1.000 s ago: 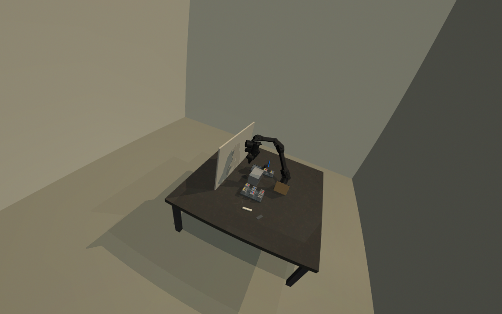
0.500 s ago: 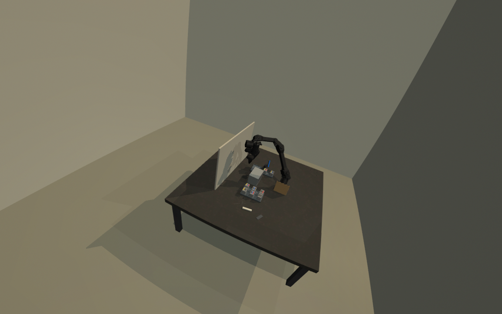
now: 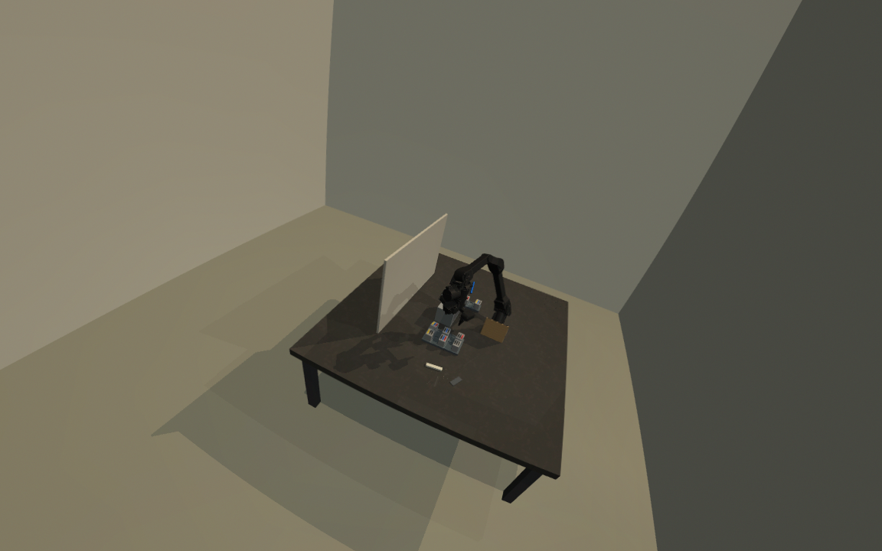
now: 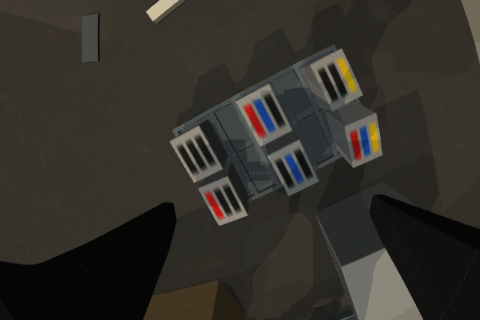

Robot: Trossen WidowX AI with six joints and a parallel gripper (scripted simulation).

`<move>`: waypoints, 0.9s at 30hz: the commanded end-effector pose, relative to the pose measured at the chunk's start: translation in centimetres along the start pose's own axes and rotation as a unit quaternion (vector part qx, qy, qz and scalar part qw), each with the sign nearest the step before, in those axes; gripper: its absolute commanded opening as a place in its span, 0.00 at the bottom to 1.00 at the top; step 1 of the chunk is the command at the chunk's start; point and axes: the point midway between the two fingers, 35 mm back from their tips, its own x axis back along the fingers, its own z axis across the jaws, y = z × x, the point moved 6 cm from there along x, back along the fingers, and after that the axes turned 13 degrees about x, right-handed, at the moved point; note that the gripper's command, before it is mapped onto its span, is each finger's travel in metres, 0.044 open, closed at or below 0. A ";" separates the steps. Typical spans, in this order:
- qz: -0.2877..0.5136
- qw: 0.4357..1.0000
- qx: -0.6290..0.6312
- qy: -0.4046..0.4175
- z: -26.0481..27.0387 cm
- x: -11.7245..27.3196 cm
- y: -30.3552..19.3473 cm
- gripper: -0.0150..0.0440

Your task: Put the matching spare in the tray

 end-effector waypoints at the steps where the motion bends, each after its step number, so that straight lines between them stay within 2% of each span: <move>1: 0.014 0.991 0.134 0.006 4.3 -1.9 1.4 1.00; 4: 0.024 0.976 0.214 0.009 6.8 -3.1 1.9 1.00; 8: 0.025 0.975 0.221 0.009 7.0 -3.2 2.0 1.00; 13: 0.025 0.975 0.221 0.009 6.6 -5.9 1.4 0.78; 14: 0.025 0.975 0.221 0.009 6.6 -6.6 1.3 0.76; 27: 0.026 0.975 0.221 0.009 6.5 -7.9 1.1 0.76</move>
